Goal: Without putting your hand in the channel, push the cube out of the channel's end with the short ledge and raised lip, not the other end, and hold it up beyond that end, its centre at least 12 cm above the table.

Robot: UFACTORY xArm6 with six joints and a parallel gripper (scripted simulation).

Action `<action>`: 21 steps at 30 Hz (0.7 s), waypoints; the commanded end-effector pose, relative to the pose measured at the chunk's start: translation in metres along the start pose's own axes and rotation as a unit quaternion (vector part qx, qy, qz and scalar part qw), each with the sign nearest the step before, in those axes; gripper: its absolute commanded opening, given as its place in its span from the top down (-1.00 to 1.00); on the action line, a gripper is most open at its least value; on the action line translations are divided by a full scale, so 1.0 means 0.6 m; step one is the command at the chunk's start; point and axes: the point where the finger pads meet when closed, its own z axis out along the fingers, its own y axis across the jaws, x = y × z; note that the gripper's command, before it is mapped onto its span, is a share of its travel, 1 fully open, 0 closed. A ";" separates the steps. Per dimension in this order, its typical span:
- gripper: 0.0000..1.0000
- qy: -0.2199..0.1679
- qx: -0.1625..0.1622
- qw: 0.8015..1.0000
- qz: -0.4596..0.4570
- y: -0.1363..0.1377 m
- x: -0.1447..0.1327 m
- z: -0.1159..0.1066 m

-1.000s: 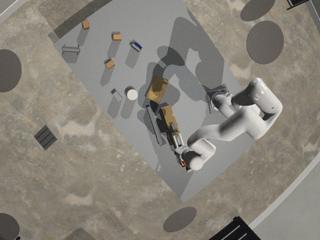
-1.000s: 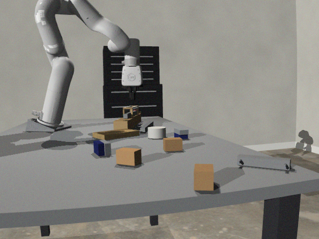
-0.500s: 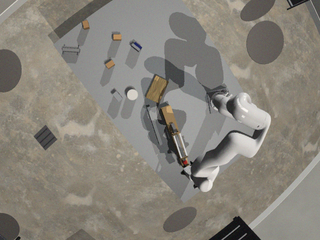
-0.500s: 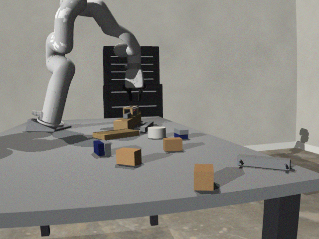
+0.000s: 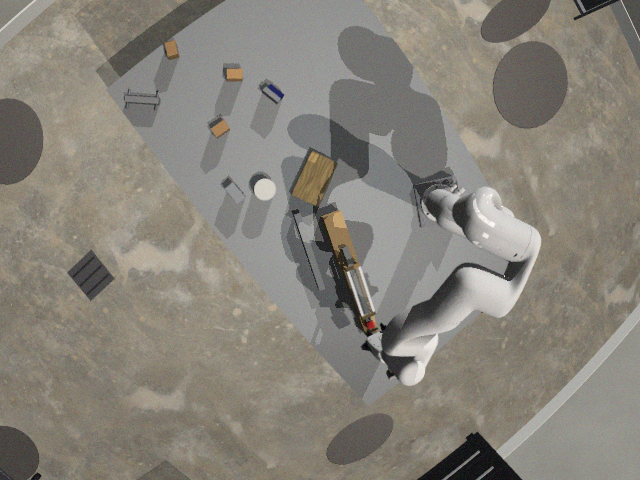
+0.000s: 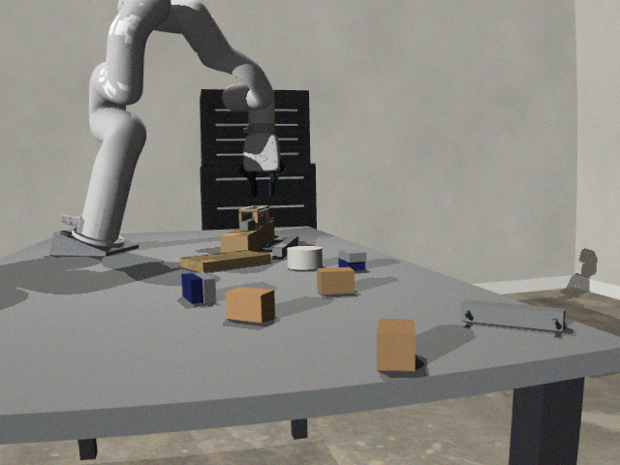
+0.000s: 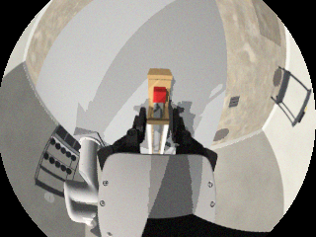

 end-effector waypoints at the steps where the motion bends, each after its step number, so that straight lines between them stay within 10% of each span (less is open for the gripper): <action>1: 0.15 0.002 -0.001 1.000 0.000 0.002 0.002 -0.002; 21: 0.15 0.001 -0.001 1.000 0.000 0.004 0.003 0.070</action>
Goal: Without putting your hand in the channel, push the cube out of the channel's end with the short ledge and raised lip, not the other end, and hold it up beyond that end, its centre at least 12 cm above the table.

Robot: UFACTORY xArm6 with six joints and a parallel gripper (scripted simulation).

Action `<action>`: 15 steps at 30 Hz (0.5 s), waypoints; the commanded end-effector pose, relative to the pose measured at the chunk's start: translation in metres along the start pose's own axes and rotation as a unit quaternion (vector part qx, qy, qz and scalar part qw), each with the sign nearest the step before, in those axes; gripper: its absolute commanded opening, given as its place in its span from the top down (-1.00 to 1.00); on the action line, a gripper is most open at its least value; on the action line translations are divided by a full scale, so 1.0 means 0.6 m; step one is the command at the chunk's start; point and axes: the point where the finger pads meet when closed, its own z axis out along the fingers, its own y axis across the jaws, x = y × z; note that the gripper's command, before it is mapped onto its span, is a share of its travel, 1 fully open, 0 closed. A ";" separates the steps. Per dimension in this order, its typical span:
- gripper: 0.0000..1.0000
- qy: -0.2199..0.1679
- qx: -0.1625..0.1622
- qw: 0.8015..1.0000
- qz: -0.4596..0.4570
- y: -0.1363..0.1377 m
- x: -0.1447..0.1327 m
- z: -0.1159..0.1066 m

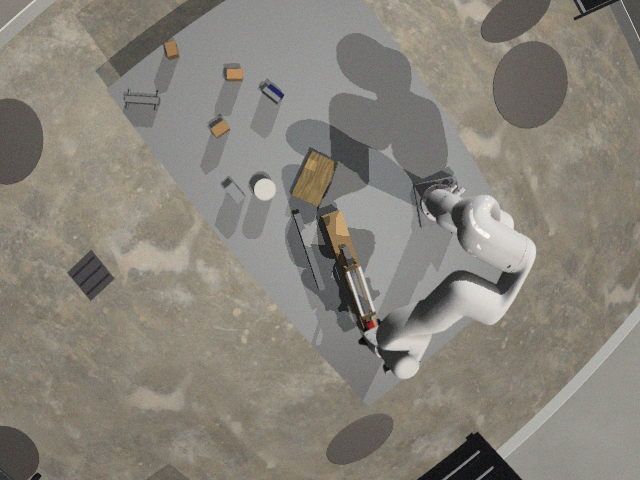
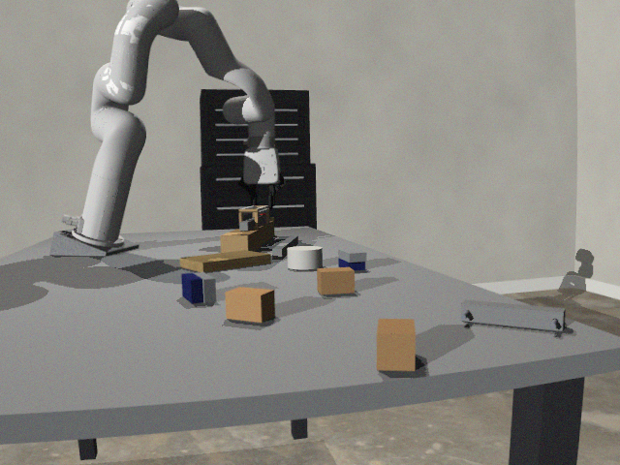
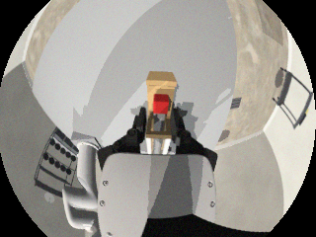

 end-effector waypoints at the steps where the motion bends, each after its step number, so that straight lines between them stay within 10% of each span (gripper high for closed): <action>1: 0.15 0.004 -0.004 1.000 0.001 0.007 0.006 0.012; 15: 0.15 0.004 -0.004 1.000 0.001 0.007 0.006 0.043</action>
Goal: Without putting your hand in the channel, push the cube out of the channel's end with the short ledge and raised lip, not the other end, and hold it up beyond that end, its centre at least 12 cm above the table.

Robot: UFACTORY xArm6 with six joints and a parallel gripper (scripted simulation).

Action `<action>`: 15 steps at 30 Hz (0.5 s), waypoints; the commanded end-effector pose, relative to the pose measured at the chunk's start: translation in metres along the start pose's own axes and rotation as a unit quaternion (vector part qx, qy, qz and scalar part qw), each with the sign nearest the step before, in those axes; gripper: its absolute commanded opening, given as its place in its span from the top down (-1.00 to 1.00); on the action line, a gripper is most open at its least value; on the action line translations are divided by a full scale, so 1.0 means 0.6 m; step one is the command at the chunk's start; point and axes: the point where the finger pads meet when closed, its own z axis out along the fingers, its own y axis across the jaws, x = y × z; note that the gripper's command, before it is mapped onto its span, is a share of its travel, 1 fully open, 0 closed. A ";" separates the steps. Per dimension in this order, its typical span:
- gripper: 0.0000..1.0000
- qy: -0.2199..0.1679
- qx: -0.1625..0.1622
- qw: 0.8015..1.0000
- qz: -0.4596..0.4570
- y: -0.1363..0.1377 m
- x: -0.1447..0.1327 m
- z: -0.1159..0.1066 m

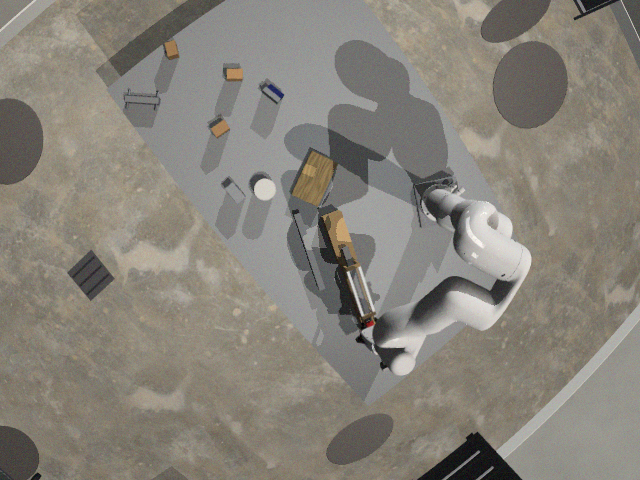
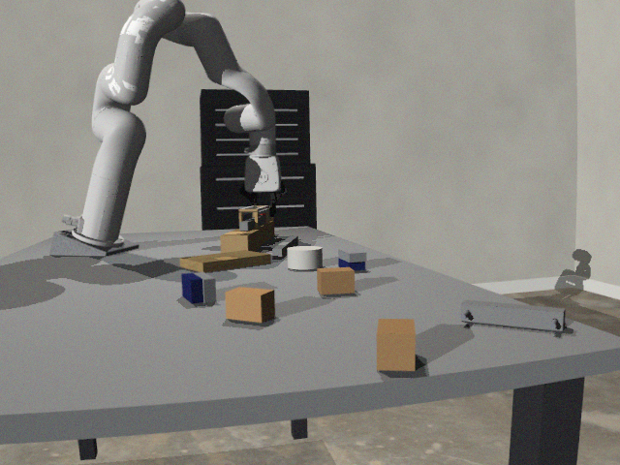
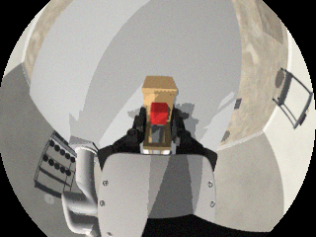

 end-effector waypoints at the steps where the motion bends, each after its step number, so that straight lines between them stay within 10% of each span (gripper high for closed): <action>1: 0.15 0.001 -0.002 1.000 0.000 0.002 0.002 0.006; 15: 0.15 0.001 -0.001 1.000 0.000 0.002 0.002 0.017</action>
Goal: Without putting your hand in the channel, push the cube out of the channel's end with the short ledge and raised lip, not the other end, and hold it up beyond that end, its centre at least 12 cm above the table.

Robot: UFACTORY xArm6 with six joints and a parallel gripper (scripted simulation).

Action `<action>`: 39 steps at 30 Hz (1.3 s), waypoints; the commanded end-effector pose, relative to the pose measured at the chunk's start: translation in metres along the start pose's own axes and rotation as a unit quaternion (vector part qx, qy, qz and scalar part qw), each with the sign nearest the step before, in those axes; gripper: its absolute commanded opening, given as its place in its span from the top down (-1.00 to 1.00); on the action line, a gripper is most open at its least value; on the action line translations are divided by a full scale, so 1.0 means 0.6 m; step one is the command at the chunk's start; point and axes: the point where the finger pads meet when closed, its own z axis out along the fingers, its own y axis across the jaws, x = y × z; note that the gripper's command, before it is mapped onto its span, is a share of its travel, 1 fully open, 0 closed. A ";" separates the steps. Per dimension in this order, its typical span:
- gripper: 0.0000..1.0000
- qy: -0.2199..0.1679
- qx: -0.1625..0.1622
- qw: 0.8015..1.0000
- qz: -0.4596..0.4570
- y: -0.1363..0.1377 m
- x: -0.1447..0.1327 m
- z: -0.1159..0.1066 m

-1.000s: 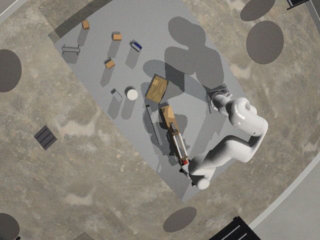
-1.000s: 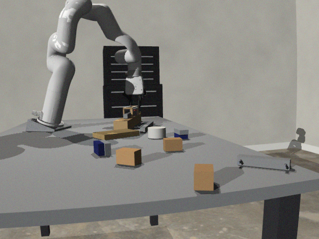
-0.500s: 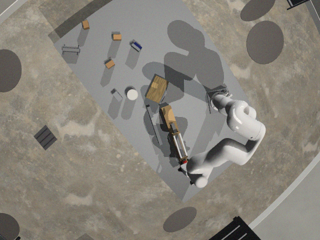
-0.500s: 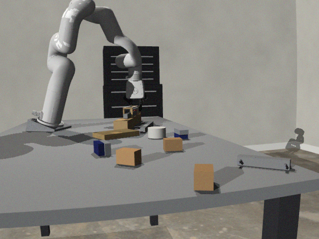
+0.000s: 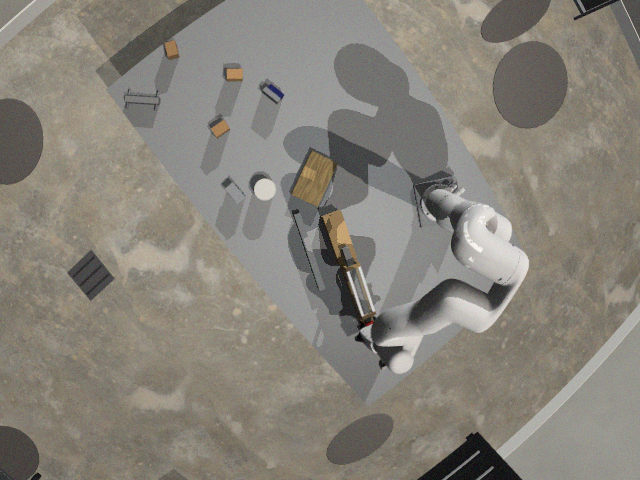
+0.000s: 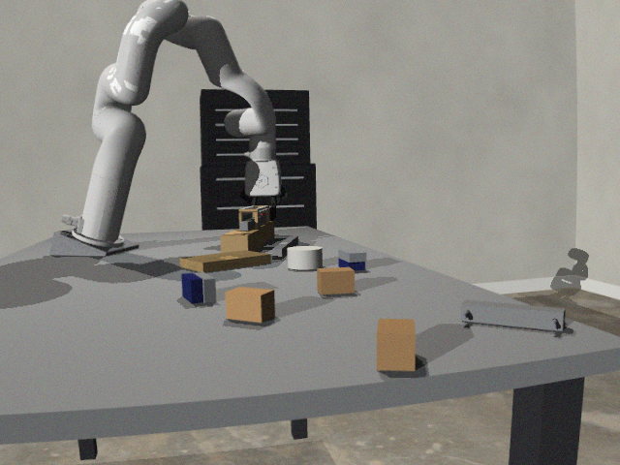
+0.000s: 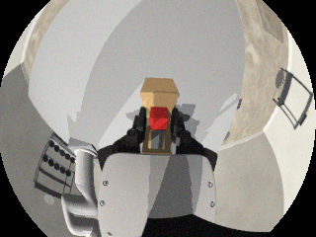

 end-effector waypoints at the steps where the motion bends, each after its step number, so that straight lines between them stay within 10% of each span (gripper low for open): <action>1: 0.15 0.001 -0.001 1.000 0.000 0.002 0.001 -0.002; 4: 0.15 0.001 -0.001 1.000 0.000 0.002 0.001 -0.002; 5: 1.00 0.001 -0.001 1.000 0.000 0.002 0.001 -0.002; 39: 1.00 0.001 -0.001 1.000 0.000 0.002 0.001 -0.002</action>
